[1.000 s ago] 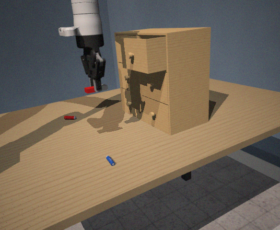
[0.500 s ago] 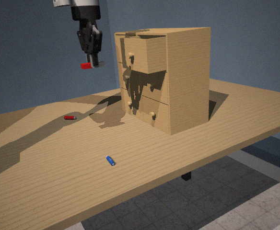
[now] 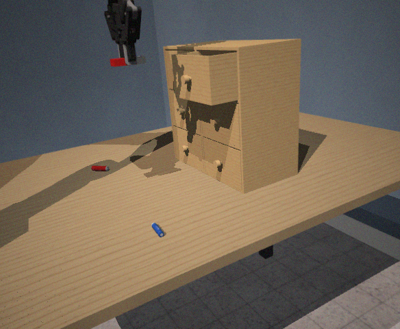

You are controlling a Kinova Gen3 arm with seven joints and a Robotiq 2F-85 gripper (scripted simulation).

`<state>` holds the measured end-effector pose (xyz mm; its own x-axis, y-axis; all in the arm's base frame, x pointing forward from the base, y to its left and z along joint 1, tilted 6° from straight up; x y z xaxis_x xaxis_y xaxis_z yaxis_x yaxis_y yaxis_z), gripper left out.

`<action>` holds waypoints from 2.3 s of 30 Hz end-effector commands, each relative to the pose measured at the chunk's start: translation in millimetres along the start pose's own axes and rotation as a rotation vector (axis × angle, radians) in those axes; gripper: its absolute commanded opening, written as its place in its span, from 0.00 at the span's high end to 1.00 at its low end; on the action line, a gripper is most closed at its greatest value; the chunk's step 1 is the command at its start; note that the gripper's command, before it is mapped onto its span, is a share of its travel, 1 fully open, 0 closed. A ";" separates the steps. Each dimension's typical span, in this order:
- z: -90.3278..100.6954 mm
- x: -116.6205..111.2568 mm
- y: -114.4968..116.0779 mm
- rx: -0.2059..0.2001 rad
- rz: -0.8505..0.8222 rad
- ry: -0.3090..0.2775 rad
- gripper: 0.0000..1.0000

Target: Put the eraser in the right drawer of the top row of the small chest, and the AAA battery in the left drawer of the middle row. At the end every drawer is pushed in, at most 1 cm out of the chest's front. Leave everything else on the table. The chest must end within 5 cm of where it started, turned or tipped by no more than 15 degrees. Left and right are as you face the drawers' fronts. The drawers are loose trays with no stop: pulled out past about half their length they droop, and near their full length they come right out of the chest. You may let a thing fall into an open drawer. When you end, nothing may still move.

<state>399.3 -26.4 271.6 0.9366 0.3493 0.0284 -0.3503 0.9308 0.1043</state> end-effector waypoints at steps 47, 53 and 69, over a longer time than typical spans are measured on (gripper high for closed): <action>40.9 2.3 0.4 -0.005 0.004 -0.025 0.81; 40.8 2.0 0.4 -0.007 0.004 -0.031 0.81; 40.5 -0.8 1.0 -0.015 0.005 -0.076 0.81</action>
<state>399.8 -30.1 310.1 0.9333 0.3456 0.0974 -0.3540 0.9310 0.0889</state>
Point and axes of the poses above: the point where the finger pads meet when closed, its own z axis back along the fingers, its own y axis across the jaws, x = y × z, the point moved 5 cm from there along z, back along the fingers, and after that the axes turned 11 degrees about z, right-handed, at the moved point
